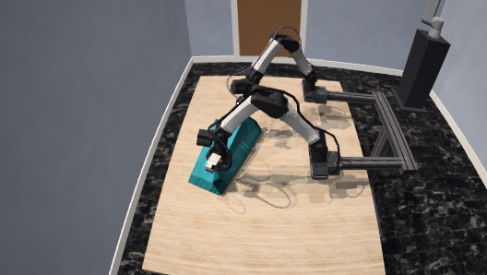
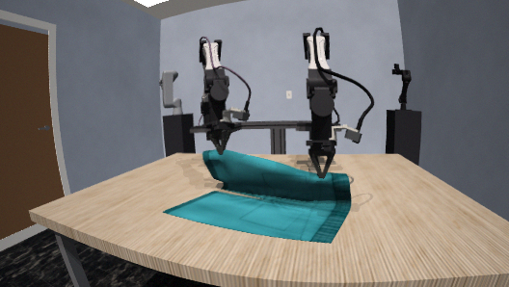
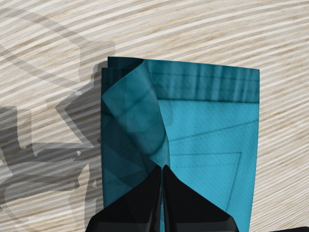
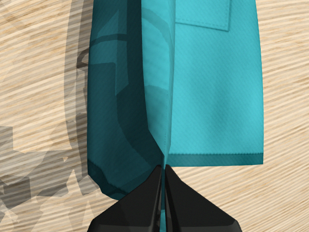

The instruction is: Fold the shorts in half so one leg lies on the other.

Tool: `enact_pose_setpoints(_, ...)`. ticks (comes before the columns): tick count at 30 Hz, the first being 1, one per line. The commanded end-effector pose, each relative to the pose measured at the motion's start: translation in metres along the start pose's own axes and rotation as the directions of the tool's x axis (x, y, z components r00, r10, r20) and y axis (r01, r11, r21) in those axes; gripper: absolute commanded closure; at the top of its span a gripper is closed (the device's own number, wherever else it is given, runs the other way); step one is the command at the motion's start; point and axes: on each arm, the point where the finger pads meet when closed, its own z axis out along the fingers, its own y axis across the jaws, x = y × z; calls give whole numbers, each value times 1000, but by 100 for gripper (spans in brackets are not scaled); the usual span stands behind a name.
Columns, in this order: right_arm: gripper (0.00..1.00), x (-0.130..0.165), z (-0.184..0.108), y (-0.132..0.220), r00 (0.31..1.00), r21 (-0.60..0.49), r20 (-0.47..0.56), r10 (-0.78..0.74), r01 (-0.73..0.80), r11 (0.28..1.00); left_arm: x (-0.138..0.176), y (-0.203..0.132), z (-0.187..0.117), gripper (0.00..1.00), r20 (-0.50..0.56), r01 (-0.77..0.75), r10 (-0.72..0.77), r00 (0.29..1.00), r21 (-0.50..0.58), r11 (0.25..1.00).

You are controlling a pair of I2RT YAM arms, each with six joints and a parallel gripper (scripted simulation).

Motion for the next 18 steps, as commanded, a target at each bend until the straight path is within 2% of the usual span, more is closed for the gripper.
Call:
enact_pose_setpoints(1,100,-7,-14,-17,1000,38,9,1,-1,999,-28,-34,-36,100,84,21,-31,996,110,994)
enact_pose_setpoints(2,100,-10,-23,-22,1000,55,25,0,-2,998,-3,-8,16,100,62,26,-29,998,43,999)
enact_pose_setpoints(4,100,-12,-26,-23,1000,61,31,-2,0,998,-9,-23,10,100,60,23,-25,998,46,999)
enact_pose_setpoints(7,100,-12,-27,-23,999,63,32,-2,0,998,-17,-25,4,100,66,28,-32,997,58,998)
enact_pose_setpoints(8,100,-9,-22,-22,1000,54,23,0,-2,999,-14,-35,5,100,66,36,-42,997,81,996)
enact_pose_setpoints(9,100,3,8,-18,999,3,-27,-19,20,1000,-7,-33,17,100,60,28,-32,998,68,997)
enact_pose_setpoints(17,100,12,37,-41,997,-20,-62,-35,34,999,-14,-51,30,100,59,61,-67,996,98,993)
enact_pose_setpoints(18,100,13,40,-44,997,-22,-66,-38,37,999,-18,-59,10,100,69,52,-61,996,128,990)
